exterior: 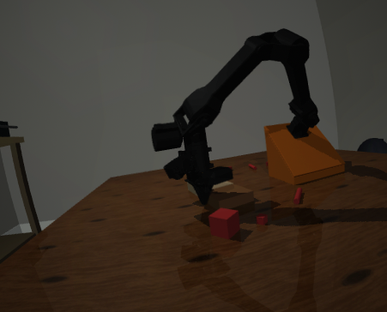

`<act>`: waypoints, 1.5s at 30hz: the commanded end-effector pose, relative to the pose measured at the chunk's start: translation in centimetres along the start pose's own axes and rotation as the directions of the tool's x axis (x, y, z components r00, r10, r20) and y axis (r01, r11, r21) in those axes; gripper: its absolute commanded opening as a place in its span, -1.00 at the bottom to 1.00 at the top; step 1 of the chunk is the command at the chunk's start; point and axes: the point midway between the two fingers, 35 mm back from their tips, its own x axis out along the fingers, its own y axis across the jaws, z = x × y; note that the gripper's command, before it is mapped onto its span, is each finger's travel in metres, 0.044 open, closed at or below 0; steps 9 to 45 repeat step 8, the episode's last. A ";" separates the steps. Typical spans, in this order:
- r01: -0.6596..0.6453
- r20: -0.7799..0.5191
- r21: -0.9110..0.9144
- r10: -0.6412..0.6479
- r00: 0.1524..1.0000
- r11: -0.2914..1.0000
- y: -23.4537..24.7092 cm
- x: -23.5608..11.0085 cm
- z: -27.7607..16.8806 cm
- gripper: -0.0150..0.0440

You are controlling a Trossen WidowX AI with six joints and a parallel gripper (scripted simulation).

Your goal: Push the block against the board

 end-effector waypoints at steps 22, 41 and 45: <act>0.002 -0.004 0.001 -0.002 1.000 1.000 0.0 0.0 0.2 -0.49; 0.002 -0.004 0.001 -0.002 1.000 1.000 0.0 0.0 0.2 -0.49; 0.002 -0.004 0.001 -0.002 1.000 1.000 0.0 0.0 0.2 -0.49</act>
